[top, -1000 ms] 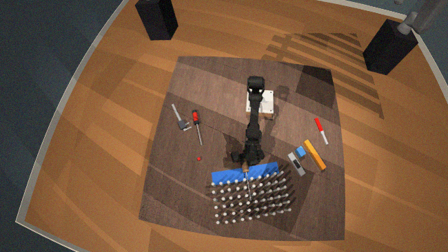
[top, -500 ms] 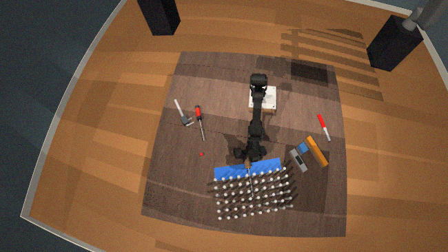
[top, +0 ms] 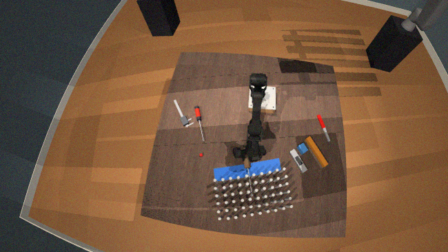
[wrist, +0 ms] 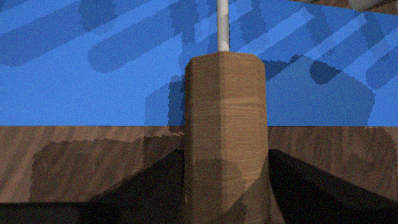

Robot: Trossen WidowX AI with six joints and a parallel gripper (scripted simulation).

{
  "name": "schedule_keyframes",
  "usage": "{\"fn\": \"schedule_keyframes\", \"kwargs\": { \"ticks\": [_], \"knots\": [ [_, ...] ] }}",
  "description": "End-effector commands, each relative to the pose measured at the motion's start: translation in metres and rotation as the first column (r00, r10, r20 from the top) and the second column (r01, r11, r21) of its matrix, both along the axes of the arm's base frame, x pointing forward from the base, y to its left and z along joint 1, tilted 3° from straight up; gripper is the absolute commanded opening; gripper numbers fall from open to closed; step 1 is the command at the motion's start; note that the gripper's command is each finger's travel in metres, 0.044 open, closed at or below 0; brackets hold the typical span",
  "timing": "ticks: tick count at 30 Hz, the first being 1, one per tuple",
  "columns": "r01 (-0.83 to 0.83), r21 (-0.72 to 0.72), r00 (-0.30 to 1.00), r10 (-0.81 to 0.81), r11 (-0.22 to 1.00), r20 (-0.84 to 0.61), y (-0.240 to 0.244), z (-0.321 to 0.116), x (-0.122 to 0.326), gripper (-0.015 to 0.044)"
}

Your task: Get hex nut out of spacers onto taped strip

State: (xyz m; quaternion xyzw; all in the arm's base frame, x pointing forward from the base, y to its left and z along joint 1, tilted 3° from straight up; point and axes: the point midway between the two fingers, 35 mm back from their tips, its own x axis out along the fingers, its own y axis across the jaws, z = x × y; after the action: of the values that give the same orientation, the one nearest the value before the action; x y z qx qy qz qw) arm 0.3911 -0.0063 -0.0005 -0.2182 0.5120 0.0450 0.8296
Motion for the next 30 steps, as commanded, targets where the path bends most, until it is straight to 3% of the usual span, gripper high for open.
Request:
{"fn": "schedule_keyframes", "kwargs": {
  "ticks": [1,30],
  "knots": [
    [-0.004,-0.001,1.0,0.004,1.0,0.004,-0.001,0.001,-0.002,0.0],
    [-0.006,-0.002,1.0,0.006,1.0,0.002,-0.005,0.0,-0.018,0.0]
  ]
}}
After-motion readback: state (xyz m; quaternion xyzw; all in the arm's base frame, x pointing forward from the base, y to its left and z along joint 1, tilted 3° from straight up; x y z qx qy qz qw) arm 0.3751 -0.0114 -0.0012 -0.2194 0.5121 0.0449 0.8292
